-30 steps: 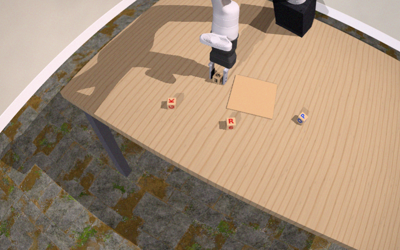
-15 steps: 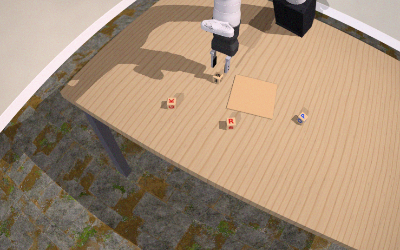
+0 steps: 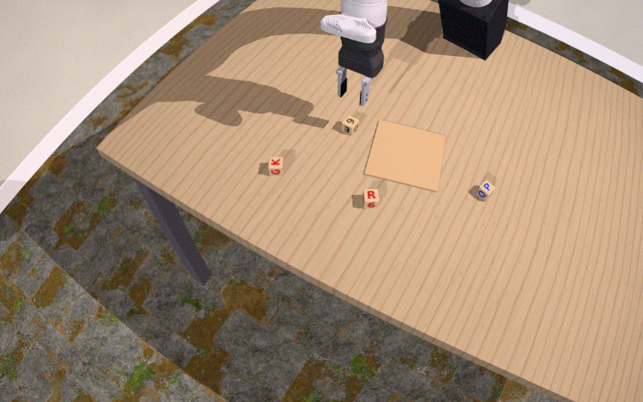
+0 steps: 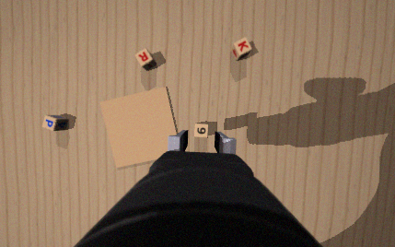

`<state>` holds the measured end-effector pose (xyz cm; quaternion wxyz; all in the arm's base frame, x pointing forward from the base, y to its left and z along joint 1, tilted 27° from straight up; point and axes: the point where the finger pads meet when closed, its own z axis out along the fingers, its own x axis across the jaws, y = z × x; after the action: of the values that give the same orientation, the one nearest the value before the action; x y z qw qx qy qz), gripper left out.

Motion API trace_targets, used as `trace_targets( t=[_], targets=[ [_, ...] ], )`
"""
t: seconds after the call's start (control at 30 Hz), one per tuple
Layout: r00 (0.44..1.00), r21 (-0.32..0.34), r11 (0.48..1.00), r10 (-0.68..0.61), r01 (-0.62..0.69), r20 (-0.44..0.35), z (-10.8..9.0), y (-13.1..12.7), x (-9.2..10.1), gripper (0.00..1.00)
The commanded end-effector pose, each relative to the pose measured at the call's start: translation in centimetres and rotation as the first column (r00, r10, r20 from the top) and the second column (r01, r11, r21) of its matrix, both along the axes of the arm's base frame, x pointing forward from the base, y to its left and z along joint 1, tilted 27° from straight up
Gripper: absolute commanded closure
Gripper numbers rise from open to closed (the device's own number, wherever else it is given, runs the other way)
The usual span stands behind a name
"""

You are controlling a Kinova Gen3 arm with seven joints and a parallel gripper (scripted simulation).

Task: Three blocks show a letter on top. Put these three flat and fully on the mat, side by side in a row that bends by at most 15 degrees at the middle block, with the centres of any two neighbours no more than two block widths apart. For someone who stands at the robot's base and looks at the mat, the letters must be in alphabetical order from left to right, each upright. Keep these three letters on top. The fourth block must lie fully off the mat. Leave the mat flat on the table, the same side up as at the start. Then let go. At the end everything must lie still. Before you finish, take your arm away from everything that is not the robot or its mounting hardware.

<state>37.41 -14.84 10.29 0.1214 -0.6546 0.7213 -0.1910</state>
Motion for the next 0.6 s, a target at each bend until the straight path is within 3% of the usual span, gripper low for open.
trace_targets(
  t=[0.0,0.13,0.17,0.57],
  targets=[
    [1.000,0.000,1.000,-0.001,0.001,0.012,0.69,0.13,0.24,0.21],
    [1.000,-0.003,1.000,0.005,-0.005,0.011,0.69,0.14,0.24,0.21],
    [1.000,-0.003,1.000,0.005,-0.005,0.011,0.69,0.14,0.24,0.00],
    [1.000,-0.003,1.000,0.005,-0.005,0.011,0.69,0.14,0.24,0.00]
  ],
)
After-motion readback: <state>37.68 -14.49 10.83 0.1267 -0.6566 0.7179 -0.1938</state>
